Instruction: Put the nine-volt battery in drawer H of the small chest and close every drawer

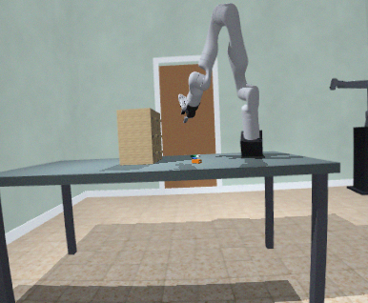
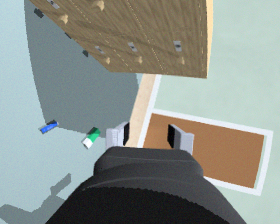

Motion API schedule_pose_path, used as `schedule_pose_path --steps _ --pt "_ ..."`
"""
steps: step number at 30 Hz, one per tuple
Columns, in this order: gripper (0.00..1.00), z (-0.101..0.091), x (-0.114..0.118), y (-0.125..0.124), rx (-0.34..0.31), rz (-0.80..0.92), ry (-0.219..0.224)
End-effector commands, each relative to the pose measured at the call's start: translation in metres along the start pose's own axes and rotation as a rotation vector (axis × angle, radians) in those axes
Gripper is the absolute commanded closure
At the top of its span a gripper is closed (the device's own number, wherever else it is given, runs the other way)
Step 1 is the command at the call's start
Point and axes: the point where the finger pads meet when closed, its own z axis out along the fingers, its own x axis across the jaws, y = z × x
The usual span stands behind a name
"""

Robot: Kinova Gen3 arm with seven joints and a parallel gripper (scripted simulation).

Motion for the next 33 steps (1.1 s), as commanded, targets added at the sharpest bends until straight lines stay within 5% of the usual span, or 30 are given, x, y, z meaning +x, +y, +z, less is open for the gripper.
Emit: schedule_pose_path --steps 1,33 --pt "0.0 0.002 0.004 0.0 -0.007 0.013 0.002" --pt "0.0 0.02 0.03 0.032 -0.164 0.3 0.001"
